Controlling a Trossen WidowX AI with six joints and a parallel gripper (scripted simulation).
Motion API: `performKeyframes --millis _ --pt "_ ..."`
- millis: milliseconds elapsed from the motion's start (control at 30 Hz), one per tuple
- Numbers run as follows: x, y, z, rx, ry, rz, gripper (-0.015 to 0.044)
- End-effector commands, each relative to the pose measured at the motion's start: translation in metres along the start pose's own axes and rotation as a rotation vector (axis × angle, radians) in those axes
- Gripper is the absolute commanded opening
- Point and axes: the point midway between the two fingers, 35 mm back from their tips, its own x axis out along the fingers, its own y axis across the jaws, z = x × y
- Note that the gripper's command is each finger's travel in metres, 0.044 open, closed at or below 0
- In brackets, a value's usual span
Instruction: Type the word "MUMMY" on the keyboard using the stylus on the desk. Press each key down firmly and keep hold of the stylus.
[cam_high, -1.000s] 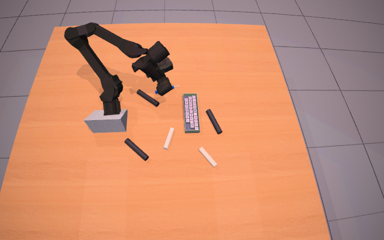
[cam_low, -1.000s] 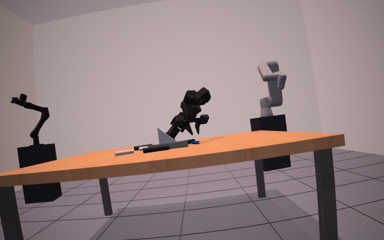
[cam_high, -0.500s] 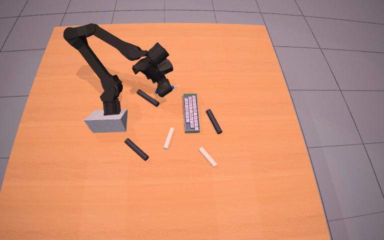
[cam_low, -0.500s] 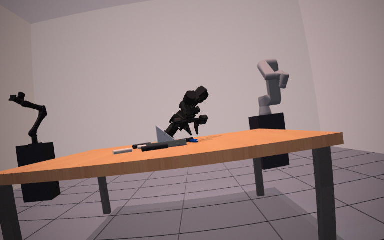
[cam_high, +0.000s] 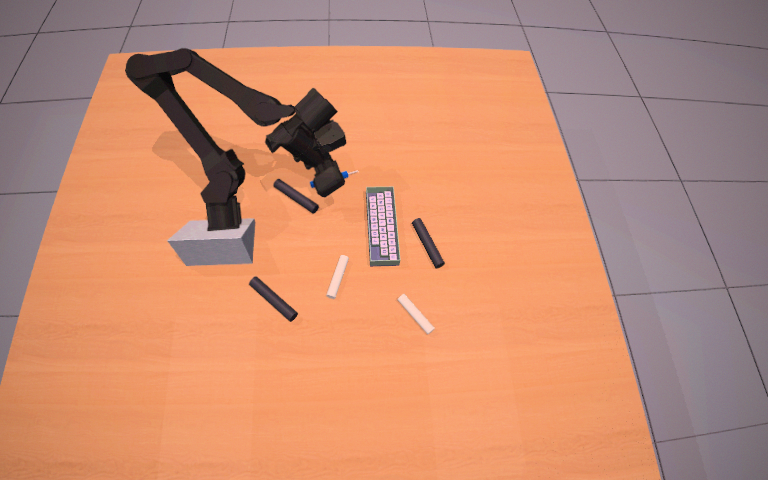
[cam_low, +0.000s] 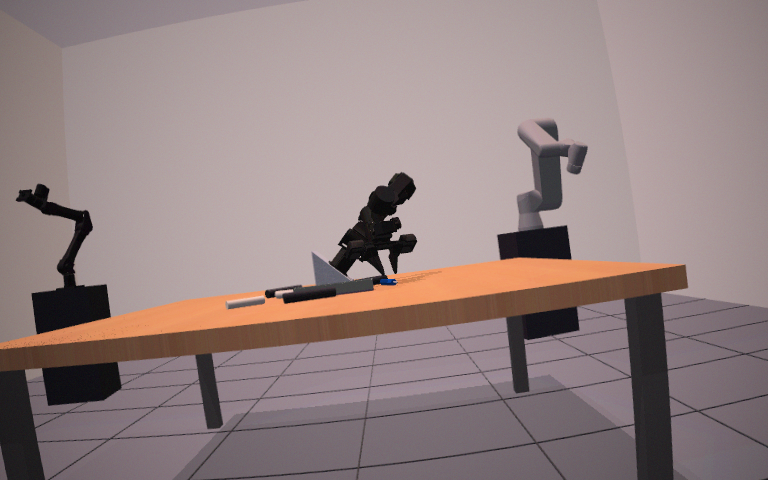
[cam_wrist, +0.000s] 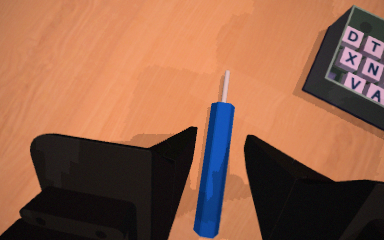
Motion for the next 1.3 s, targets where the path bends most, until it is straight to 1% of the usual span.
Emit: performKeyframes --millis 0,967,1100,1267 --pt "0.003 -0.001 -0.003 0.007 0.002 -0.003 0.015" --pt "0.019 -0.001 -0.012 0.007 0.002 -0.002 0.015" --pt "0.019 0.0 -0.011 0.001 0.001 0.001 0.0045" --pt "0.019 0.0 -0.011 0.001 0.001 0.001 0.0012"
